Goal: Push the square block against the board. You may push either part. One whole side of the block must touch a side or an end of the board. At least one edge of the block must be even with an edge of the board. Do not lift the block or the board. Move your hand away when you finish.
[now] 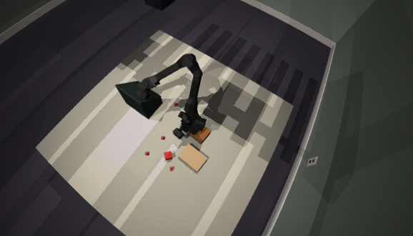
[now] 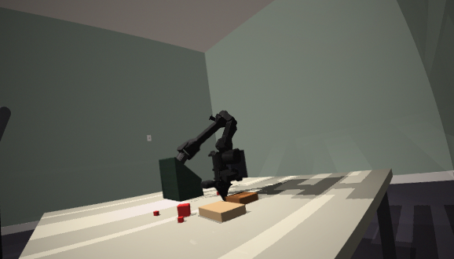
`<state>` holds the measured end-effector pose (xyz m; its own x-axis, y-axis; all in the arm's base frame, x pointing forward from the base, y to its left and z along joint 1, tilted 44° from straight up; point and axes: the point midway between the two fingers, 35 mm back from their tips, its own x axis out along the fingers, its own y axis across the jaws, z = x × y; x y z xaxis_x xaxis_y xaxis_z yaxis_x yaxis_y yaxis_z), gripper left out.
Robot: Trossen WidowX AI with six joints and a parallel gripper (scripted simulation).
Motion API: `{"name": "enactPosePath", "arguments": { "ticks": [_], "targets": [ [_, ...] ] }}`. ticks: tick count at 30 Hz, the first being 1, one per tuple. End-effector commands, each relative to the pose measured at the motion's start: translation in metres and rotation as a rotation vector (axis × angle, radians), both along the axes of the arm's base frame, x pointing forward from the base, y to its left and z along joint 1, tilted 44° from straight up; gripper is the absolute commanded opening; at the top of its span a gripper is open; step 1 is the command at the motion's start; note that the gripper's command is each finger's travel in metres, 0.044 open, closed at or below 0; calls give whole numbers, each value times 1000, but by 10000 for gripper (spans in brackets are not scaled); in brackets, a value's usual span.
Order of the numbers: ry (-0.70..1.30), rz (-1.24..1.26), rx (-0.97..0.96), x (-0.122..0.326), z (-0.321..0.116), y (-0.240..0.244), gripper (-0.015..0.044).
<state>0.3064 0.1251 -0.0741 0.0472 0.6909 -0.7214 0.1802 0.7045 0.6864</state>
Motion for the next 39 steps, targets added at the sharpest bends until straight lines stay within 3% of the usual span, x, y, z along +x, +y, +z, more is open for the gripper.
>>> {"name": "enactPosePath", "arguments": {
  "ticks": [1, 18, 25, 39],
  "targets": [
    [2, -3, -1, -7, 1, 1, 0],
    [4, -3, -1, -34, 3, 4, 0],
    [3, -3, -2, -32, 43, -34, 0],
    [-52, 52, -5, -1, 61, -13, 0]
  ]
}}
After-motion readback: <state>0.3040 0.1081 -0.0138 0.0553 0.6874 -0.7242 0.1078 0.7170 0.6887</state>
